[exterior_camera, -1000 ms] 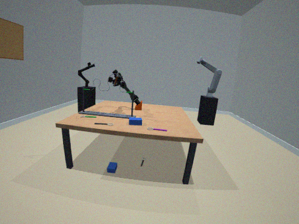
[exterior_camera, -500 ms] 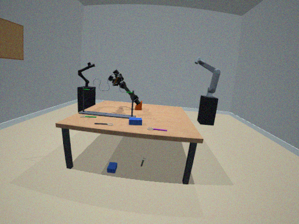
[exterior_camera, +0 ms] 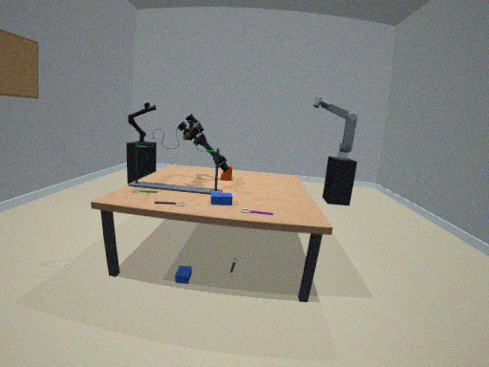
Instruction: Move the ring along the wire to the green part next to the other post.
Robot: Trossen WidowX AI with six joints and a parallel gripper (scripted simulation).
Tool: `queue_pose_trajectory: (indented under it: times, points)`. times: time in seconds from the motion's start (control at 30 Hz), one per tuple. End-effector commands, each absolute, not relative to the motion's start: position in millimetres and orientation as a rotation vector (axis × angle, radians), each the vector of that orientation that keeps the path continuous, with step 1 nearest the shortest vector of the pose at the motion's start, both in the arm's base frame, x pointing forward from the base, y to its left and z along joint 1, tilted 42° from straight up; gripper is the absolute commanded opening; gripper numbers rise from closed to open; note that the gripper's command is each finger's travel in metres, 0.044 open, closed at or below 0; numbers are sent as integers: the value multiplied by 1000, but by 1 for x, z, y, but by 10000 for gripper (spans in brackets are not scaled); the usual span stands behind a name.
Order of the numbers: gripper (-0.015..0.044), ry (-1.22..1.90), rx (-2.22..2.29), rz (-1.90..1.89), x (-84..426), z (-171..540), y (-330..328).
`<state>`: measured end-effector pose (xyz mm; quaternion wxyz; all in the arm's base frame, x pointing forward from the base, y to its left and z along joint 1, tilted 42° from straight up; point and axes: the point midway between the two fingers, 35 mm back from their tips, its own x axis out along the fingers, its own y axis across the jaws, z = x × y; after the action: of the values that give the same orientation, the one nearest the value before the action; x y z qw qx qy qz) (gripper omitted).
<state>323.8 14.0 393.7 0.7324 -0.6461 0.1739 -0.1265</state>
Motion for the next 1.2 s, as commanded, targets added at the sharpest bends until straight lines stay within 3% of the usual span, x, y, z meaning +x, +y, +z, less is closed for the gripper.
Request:
queue_pose_trajectory:
  times: [0.0,1.17]
  points:
    - [-150,382,-1482,-296,323,394,14]
    - [-150,328,-1909,-442,322,412,18]
